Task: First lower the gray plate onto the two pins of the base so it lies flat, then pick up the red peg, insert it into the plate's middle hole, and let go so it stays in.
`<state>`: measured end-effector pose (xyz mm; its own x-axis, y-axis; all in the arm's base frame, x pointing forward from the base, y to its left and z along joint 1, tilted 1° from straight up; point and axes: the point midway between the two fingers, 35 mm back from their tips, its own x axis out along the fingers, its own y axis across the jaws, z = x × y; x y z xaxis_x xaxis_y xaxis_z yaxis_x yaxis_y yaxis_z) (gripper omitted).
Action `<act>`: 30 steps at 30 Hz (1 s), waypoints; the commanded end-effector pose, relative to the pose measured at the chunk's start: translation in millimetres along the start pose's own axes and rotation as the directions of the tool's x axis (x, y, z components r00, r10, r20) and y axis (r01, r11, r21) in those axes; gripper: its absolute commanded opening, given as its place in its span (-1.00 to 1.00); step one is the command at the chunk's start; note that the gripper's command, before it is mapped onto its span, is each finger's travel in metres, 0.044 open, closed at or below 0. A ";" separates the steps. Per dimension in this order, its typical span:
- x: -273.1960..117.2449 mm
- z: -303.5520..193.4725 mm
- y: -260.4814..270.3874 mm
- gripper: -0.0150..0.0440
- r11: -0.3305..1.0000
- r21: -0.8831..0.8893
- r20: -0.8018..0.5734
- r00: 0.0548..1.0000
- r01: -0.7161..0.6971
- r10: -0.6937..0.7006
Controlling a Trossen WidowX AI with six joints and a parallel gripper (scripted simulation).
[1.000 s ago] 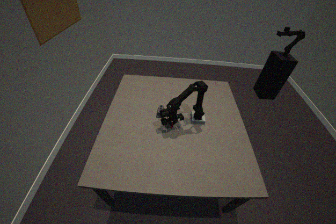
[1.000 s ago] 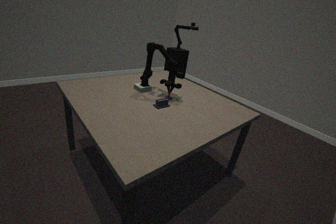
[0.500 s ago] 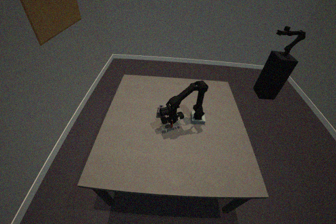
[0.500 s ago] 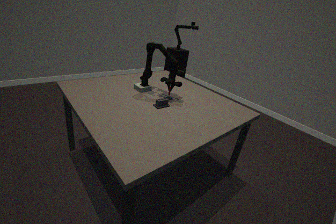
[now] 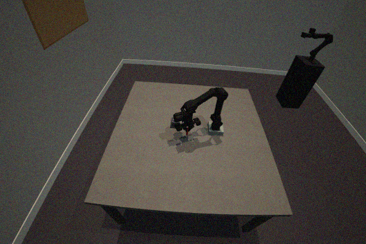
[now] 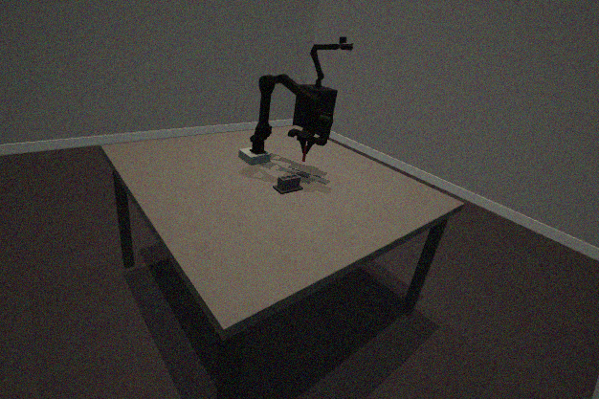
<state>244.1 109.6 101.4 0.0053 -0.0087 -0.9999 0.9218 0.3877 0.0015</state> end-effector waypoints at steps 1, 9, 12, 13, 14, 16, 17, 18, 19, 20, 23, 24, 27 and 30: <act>-15.8 0.2 1.5 -0.49 1.000 0.004 0.000 1.000 -0.018 0.018; -6.2 10.6 5.2 -0.49 1.000 0.004 0.005 1.000 -0.006 0.006; -6.0 18.8 8.8 -0.49 1.000 0.007 0.010 1.000 -0.010 0.010; -6.2 21.4 9.8 -0.49 1.000 0.007 0.010 1.000 -0.010 0.010; -6.3 24.1 10.9 -0.49 1.000 0.006 0.010 1.000 -0.011 0.010; -6.6 29.7 12.8 -0.49 1.000 0.006 0.011 1.000 -0.012 0.011; -6.7 32.4 13.8 -0.49 1.000 0.006 0.012 1.000 -0.012 0.012; -6.9 35.3 14.7 -0.49 1.000 0.006 0.012 1.000 -0.012 0.012; -7.0 38.1 15.5 -0.49 1.000 0.006 0.013 1.000 -0.013 0.013; -7.1 40.9 16.4 -0.49 1.000 0.006 0.013 1.000 -0.013 0.013; -7.5 49.5 18.8 -0.49 1.000 0.006 0.014 1.000 -0.014 0.014; -7.7 52.3 19.6 -0.49 1.000 0.006 0.014 1.000 -0.014 0.014; -8.3 60.8 21.8 -0.49 1.000 0.005 0.014 1.000 -0.015 0.015; -8.8 69.4 23.7 -0.49 1.000 0.005 0.014 1.000 -0.015 0.015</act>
<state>286.8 61.4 110.4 0.0246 -0.0102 -0.9996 0.9247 0.3801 0.0188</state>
